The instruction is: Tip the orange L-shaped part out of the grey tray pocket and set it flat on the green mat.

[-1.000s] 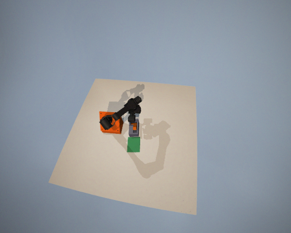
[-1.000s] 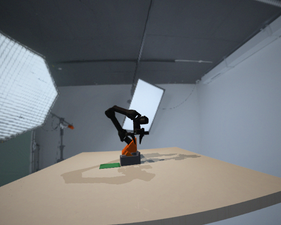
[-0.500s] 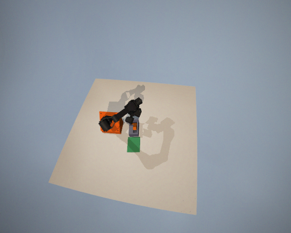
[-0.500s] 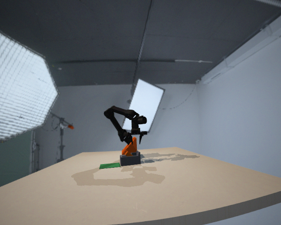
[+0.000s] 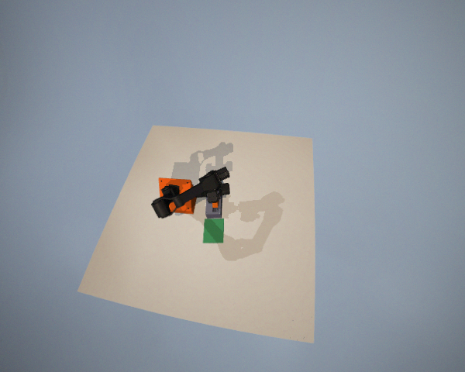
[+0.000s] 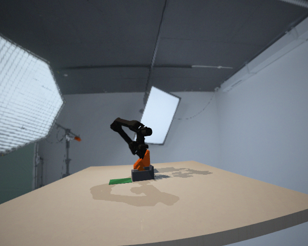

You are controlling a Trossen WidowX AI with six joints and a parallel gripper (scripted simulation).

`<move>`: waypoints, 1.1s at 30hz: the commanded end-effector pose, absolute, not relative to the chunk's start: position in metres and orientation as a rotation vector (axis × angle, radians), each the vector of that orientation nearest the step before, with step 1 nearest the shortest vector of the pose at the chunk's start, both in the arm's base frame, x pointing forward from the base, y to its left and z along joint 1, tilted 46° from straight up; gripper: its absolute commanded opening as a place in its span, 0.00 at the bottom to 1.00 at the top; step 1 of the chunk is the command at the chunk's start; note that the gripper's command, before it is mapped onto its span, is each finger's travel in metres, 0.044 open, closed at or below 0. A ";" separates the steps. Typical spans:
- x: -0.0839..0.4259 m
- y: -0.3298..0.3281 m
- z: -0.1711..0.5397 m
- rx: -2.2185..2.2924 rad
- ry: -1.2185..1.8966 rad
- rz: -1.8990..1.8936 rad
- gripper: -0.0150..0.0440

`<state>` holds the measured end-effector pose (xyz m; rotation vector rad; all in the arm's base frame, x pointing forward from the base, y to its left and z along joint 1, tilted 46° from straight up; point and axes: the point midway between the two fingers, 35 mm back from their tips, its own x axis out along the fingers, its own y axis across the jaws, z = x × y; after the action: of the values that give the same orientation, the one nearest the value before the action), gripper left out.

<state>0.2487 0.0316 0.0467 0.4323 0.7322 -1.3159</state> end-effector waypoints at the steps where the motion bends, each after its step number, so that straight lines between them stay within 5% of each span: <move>1: 0.249 0.028 0.050 0.497 0.675 -1.354 0.73; 33: 0.255 -0.018 0.005 0.497 0.673 -1.354 0.73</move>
<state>0.2559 -0.0135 0.0088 0.5073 0.6711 -1.3495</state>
